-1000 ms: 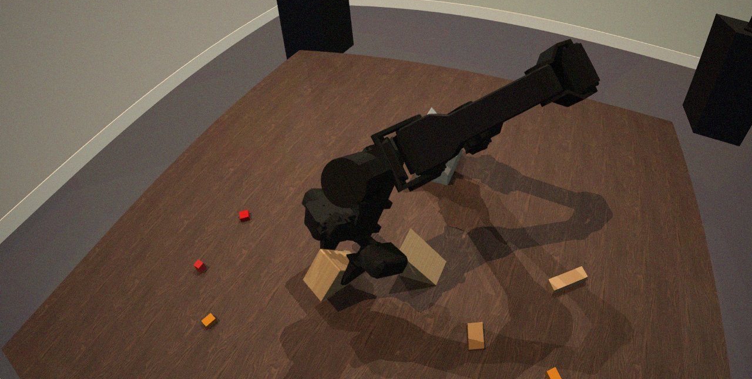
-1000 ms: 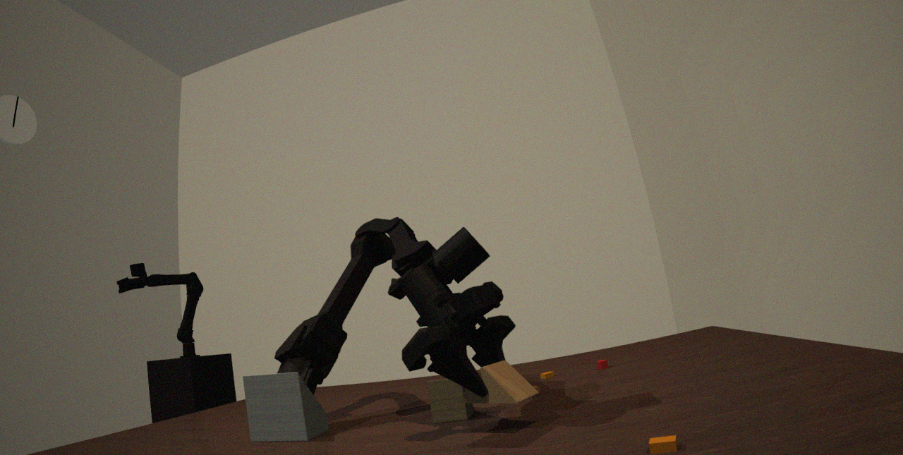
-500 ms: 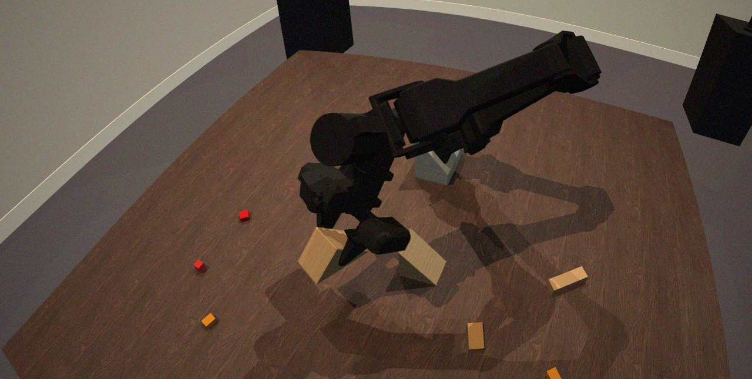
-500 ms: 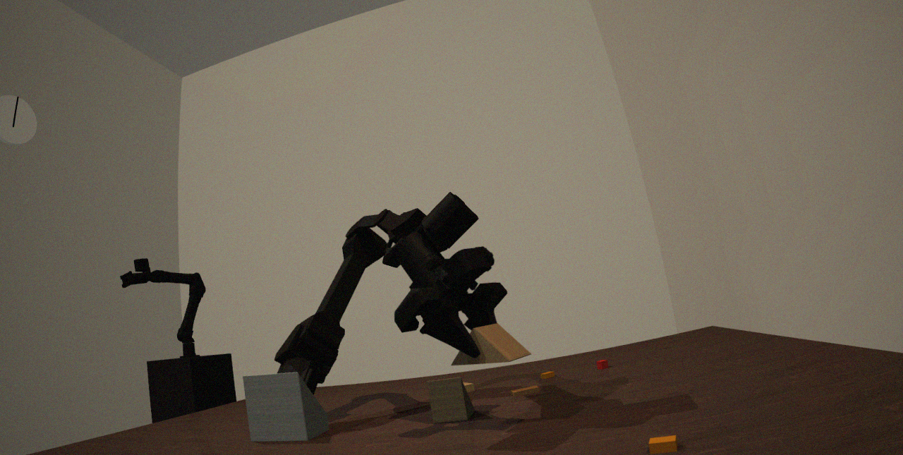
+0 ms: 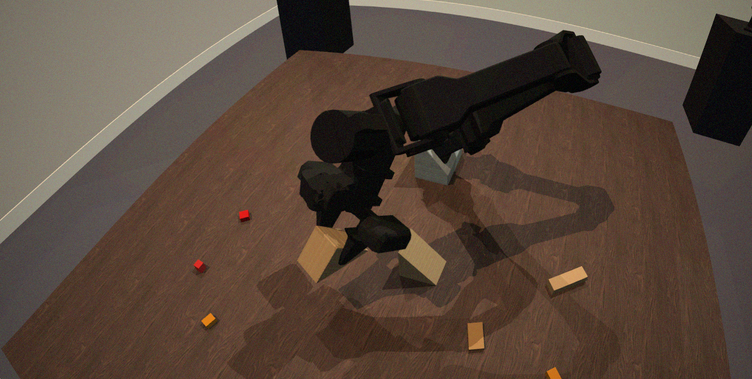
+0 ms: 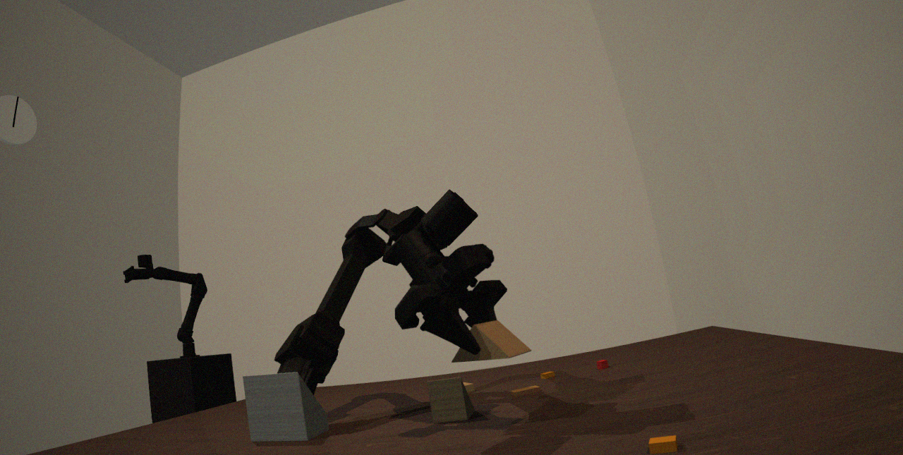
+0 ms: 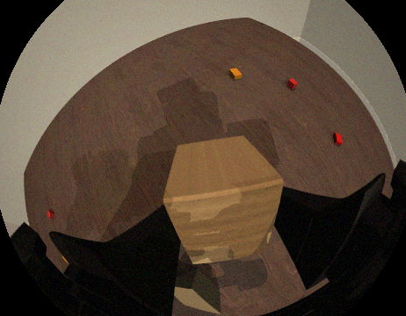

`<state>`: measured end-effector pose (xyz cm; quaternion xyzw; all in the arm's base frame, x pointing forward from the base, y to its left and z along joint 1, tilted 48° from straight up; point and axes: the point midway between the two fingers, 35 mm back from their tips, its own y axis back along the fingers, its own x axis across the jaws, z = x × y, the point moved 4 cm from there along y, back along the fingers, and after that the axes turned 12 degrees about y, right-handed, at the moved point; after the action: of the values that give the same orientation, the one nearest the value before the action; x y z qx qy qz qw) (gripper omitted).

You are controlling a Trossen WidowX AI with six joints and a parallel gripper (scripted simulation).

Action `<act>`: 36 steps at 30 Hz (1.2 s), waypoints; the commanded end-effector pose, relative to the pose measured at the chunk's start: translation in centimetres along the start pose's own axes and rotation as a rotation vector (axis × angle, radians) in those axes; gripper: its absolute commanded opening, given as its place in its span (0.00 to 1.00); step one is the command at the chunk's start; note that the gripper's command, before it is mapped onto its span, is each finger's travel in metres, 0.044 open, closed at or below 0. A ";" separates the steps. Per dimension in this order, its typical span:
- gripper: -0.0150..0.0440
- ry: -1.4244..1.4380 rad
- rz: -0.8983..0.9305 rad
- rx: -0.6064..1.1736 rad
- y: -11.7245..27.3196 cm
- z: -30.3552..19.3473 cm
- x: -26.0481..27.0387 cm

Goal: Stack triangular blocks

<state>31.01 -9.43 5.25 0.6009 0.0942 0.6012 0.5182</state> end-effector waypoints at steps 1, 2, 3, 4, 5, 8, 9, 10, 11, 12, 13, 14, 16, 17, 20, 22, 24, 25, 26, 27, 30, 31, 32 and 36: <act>0.25 0.005 0.000 0.001 0.0 0.0 0.0; 0.25 0.020 -0.001 0.005 0.0 0.1 0.0; 0.25 0.044 -0.003 0.011 0.0 0.1 0.0; 0.25 0.074 -0.004 0.018 -0.1 0.2 0.0; 0.25 0.104 -0.005 0.025 -0.1 0.3 0.0; 0.25 0.193 -0.007 0.047 -0.2 0.5 -0.1; 0.25 0.223 -0.007 0.055 -0.2 0.6 -0.1; 0.25 0.252 -0.007 0.063 -0.3 0.7 -0.1; 0.25 0.282 -0.007 0.070 -0.3 0.7 -0.1; 0.25 0.312 -0.006 0.078 -0.3 0.8 -0.1; 0.25 0.342 -0.005 0.085 -0.3 0.9 -0.1; 0.25 0.371 -0.004 0.093 -0.4 0.9 -0.1; 0.25 0.431 -0.001 0.108 -0.4 1.1 -0.2; 0.25 0.461 0.001 0.116 -0.5 1.2 -0.2; 0.25 0.550 0.008 0.139 -0.5 1.4 -0.2; 0.25 0.609 0.015 0.154 -0.6 1.5 -0.2; 0.25 0.669 0.022 0.170 -0.6 1.6 -0.2; 0.25 0.699 0.026 0.177 -0.6 1.7 -0.2; 0.25 0.728 0.030 0.185 -0.7 1.7 -0.2; 0.25 0.758 0.035 0.192 -0.7 1.8 -0.2; 0.25 0.847 0.051 0.214 -0.7 2.0 -0.2; 0.25 0.877 0.056 0.222 -0.8 2.0 -0.2; 0.25 0.906 0.062 0.229 -0.8 2.1 -0.2; 0.25 1.025 0.089 0.257 -0.8 2.3 -0.2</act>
<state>32.87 -10.14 5.06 0.3294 0.3610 0.8074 0.3305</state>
